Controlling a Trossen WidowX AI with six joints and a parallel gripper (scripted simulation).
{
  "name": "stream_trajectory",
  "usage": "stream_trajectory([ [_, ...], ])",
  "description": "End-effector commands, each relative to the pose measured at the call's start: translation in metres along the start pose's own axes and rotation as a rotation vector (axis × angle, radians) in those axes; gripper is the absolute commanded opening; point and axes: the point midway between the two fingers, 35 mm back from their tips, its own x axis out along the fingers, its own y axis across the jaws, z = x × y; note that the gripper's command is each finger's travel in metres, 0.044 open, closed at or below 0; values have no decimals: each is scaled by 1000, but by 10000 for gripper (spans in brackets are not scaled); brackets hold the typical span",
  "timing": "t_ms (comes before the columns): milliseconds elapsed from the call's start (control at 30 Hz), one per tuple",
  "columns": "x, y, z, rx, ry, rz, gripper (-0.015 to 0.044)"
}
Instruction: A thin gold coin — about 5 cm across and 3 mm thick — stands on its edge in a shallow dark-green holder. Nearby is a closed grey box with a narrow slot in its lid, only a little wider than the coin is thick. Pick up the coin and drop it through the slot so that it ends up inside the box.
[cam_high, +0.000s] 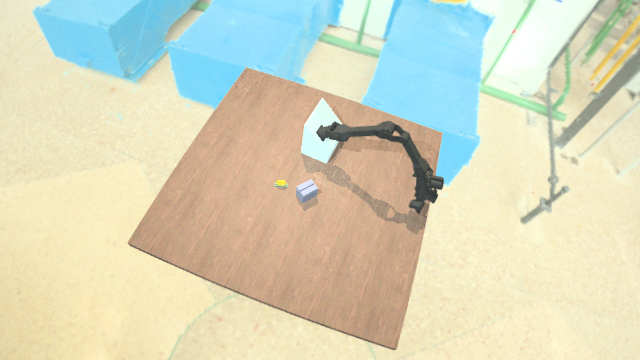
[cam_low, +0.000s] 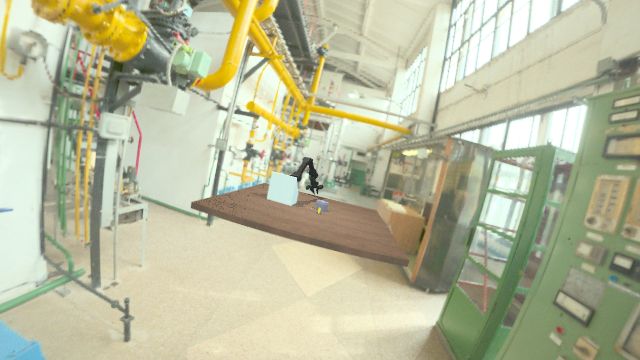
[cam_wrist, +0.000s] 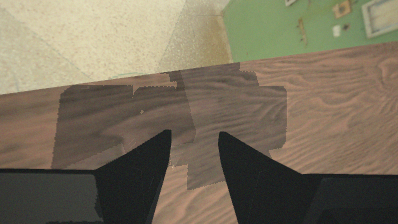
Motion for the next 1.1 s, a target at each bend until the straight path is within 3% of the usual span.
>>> stream_trajectory([
  [0,20,-63,-33,66,94,-97,161],
  [267,27,-181,-99,219,259,-263,161],
  [567,7,-286,-203,482,474,-394,161],
  [800,-32,-345,-297,759,628,-465,161],
  [1067,-100,-375,-405,1203,757,-523,161],
])
